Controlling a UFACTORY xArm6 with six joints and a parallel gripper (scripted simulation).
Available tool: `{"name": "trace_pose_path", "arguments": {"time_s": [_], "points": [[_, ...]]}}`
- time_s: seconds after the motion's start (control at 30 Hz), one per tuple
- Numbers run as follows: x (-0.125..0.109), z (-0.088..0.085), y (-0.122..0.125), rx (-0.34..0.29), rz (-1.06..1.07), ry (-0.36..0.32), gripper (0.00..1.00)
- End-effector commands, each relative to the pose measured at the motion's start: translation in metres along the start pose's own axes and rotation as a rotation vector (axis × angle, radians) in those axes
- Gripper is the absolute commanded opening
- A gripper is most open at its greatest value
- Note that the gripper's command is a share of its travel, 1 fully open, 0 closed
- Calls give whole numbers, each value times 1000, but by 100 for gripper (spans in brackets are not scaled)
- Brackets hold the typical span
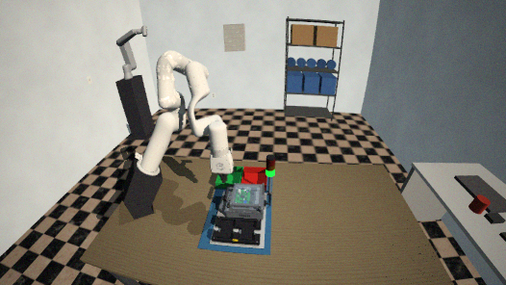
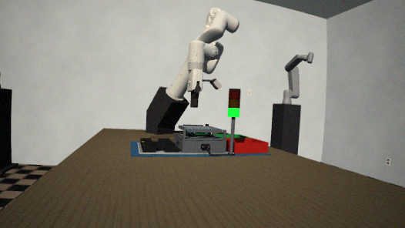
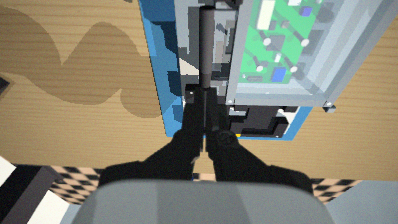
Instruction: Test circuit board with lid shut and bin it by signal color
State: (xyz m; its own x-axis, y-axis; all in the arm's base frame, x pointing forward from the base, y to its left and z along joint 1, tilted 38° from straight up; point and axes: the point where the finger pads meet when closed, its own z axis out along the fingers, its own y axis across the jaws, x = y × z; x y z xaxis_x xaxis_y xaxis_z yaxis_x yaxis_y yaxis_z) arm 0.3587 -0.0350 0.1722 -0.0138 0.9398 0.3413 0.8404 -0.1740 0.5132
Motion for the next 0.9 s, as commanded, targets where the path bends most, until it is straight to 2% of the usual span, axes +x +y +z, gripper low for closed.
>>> {"name": "trace_pose_path", "arguments": {"time_s": [0.0, 0.87], "points": [[0, -1, 1, -2, -1, -1, 0], [0, -7, 1, -2, -1, 0, 0]]}}
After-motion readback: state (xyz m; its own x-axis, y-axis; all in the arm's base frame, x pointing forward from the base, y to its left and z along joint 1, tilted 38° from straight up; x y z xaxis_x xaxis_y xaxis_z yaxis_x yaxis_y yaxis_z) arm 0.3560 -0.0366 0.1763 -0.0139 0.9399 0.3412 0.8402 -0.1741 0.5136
